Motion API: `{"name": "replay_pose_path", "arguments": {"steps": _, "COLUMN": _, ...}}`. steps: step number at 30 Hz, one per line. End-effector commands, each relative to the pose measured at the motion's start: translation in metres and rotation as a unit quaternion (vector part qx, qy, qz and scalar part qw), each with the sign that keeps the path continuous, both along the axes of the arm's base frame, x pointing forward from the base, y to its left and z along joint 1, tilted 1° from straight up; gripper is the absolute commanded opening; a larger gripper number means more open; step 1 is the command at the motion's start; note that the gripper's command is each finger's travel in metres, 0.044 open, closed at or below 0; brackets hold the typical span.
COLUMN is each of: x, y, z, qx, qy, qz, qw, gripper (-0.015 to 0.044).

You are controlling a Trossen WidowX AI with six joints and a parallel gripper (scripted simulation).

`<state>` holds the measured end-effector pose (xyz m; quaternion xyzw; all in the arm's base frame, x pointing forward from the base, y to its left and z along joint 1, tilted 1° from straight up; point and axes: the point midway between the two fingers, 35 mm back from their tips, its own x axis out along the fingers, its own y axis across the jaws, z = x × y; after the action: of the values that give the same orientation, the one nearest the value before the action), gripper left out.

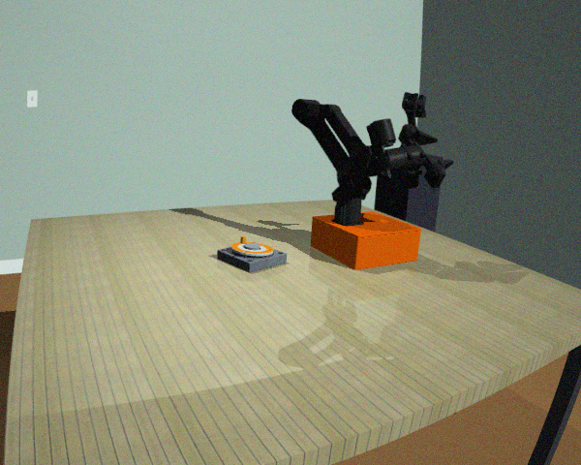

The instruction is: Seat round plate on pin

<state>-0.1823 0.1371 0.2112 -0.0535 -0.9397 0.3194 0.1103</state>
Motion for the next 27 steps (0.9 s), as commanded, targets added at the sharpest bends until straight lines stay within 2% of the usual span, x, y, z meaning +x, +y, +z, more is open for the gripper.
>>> {"name": "replay_pose_path", "arguments": {"steps": 1, "x": 0.001, "y": 0.003, "z": 0.000, "qx": -0.007, "qy": 0.000, "qz": -0.005, "qw": 1.000, "gripper": 0.0374}}
{"name": "replay_pose_path", "arguments": {"steps": 5, "x": 0.028, "y": 0.059, "z": -0.005, "qx": -0.141, "qy": 0.017, "qz": -0.113, "qw": 0.983, "gripper": 0.0269}}
{"name": "replay_pose_path", "arguments": {"steps": 8, "x": 0.065, "y": 0.103, "z": -0.013, "qx": -0.255, "qy": 0.051, "qz": -0.210, "qw": 0.943, "gripper": 0.0190}}
{"name": "replay_pose_path", "arguments": {"steps": 10, "x": 0.075, "y": 0.111, "z": -0.015, "qx": -0.278, "qy": 0.061, "qz": -0.231, "qw": 0.931, "gripper": 0.0138}}
{"name": "replay_pose_path", "arguments": {"steps": 15, "x": 0.156, "y": 0.157, "z": -0.033, "qx": -0.426, "qy": 0.154, "qz": -0.371, "qw": 0.811, "gripper": 0.0006}}
{"name": "replay_pose_path", "arguments": {"steps": 19, "x": 0.203, "y": 0.167, "z": -0.045, "qx": -0.487, "qy": 0.214, "qz": -0.432, "qw": 0.728, "gripper": 0.0000}}
{"name": "replay_pose_path", "arguments": {"steps": 24, "x": 0.300, "y": 0.160, "z": -0.071, "qx": -0.567, "qy": 0.352, "qz": -0.525, "qw": 0.528, "gripper": 0.0000}}
{"name": "replay_pose_path", "arguments": {"steps": 26, "x": 0.312, "y": 0.157, "z": -0.075, "qx": -0.573, "qy": 0.371, "qz": -0.533, "qw": 0.500, "gripper": 0.0000}}
{"name": "replay_pose_path", "arguments": {"steps": 27, "x": 0.326, "y": 0.151, "z": -0.079, "qx": -0.579, "qy": 0.394, "qz": -0.543, "qw": 0.464, "gripper": 0.0000}}
